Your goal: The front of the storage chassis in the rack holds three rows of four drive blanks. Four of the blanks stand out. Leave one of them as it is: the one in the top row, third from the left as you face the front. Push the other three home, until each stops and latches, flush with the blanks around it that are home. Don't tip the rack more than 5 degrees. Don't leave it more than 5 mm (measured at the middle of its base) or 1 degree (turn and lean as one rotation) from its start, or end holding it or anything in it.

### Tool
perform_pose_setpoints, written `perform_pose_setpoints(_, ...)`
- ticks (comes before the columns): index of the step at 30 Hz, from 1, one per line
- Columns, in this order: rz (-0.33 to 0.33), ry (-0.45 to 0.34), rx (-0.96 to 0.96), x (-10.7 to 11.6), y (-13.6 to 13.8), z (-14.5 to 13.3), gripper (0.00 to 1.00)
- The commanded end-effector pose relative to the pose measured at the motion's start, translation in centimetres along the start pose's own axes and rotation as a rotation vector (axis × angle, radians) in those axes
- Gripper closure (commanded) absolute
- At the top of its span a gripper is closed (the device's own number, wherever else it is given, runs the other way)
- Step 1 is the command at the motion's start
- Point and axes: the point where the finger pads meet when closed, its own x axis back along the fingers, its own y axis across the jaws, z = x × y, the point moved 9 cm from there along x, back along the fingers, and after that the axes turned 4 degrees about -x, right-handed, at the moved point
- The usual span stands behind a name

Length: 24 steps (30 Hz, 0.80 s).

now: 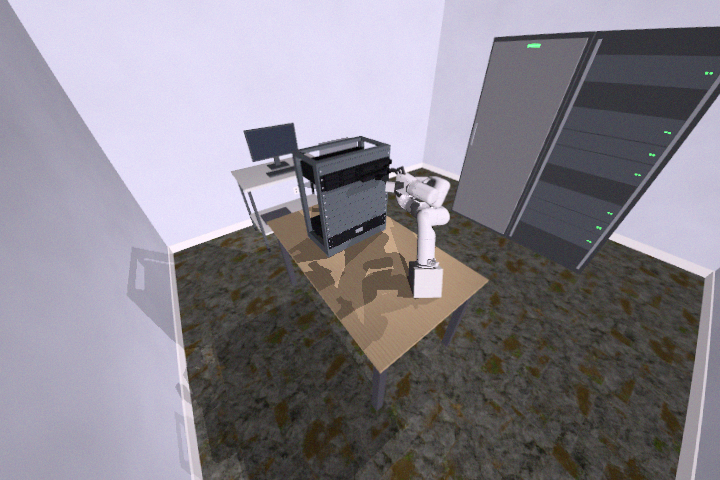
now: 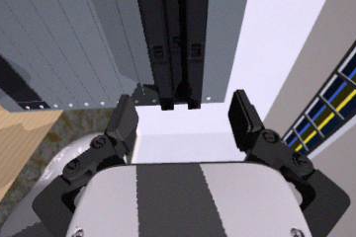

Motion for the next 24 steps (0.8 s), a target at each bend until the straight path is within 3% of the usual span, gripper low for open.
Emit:
perform_pose_setpoints(1,0.001,0.000,-0.001,-0.02,0.05,-0.01,0.00)
perform_pose_setpoints(23,0.001,0.000,-0.001,-0.02,0.05,-0.01,0.00)
perform_pose_setpoints(24,0.001,0.000,-0.001,-0.02,0.05,-0.01,1.00)
